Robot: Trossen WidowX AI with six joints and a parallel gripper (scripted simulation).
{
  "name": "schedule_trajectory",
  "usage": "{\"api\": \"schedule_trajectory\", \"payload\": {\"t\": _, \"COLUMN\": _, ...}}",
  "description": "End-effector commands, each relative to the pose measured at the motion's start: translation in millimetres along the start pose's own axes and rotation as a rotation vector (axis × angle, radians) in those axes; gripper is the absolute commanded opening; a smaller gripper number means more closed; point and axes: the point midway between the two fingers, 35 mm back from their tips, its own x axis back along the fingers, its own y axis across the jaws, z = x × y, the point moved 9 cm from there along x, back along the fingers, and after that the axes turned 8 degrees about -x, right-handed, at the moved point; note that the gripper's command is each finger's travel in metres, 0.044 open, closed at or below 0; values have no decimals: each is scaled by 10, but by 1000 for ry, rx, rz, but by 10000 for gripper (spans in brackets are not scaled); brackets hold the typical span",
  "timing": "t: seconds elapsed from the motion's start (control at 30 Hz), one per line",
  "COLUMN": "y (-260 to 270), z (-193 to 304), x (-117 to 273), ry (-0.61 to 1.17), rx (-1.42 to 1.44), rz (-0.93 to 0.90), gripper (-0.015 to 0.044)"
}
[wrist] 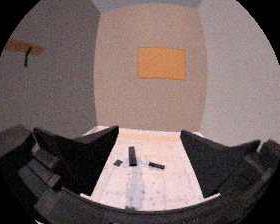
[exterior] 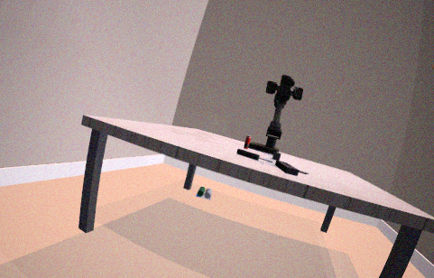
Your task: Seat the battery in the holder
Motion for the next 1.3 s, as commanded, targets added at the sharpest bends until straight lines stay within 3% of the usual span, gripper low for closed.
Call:
{"api": "schedule_trajectory", "payload": {"t": 0.0, "y": -14, "z": 11, "x": -11, "ry": 15, "rx": -7, "rz": 8, "gripper": 374}}
{"api": "schedule_trajectory", "payload": {"t": 0.2, "y": -521, "z": 382, "x": -174, "ry": 467, "rx": -272, "rz": 323, "gripper": 216}}
{"api": "schedule_trajectory", "payload": {"t": 0.47, "y": -1093, "z": 692, "x": 91, "ry": 946, "rx": -693, "rz": 862, "gripper": 6}}
{"api": "schedule_trajectory", "payload": {"t": 0.63, "y": -1288, "z": 714, "x": 345, "ry": 1155, "rx": -925, "rz": 1187, "gripper": 0}}
{"api": "schedule_trajectory", "payload": {"t": 1.03, "y": -1297, "z": 725, "x": 353, "ry": 1162, "rx": -933, "rz": 1200, "gripper": 0}}
{"api": "schedule_trajectory", "payload": {"t": 1.27, "y": -1404, "z": 1183, "x": 335, "ry": 1162, "rx": -933, "rz": 1200, "gripper": 0}}
